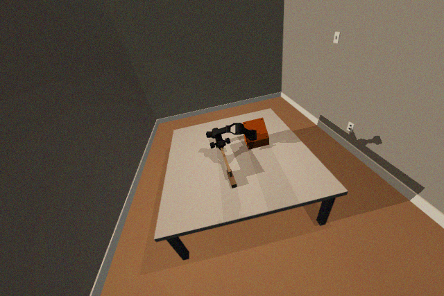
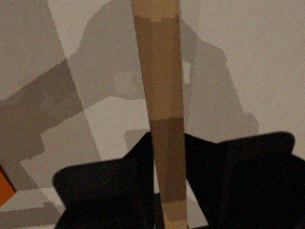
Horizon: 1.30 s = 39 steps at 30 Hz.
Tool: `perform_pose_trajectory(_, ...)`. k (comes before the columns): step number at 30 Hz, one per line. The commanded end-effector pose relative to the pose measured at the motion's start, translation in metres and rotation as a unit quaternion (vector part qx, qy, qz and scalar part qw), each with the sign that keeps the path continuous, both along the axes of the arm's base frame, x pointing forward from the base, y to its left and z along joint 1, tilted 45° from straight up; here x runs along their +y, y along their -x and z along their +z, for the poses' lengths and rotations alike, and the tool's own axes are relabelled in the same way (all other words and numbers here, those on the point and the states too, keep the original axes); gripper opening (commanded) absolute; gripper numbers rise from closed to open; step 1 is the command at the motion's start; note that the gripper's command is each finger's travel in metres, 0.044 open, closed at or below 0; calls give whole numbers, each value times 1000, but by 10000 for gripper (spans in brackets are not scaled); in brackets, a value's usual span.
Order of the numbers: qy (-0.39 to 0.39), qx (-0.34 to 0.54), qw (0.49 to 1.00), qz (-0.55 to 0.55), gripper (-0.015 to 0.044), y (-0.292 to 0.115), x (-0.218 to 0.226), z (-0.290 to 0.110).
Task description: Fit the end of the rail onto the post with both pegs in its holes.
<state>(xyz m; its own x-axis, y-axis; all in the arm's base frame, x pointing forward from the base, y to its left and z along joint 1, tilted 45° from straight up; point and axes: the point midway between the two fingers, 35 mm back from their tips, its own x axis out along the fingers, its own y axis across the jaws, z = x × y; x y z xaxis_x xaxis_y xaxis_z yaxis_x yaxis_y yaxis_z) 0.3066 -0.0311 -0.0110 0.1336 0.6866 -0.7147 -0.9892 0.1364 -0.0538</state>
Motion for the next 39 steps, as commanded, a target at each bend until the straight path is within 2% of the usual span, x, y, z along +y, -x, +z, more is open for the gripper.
perform_pose_trajectory(1, -1, -5, 1000, -2, 0, -2, -3, 1)
perform_pose_trajectory(39, -1, -5, 1000, -2, 0, -2, -9, -9)
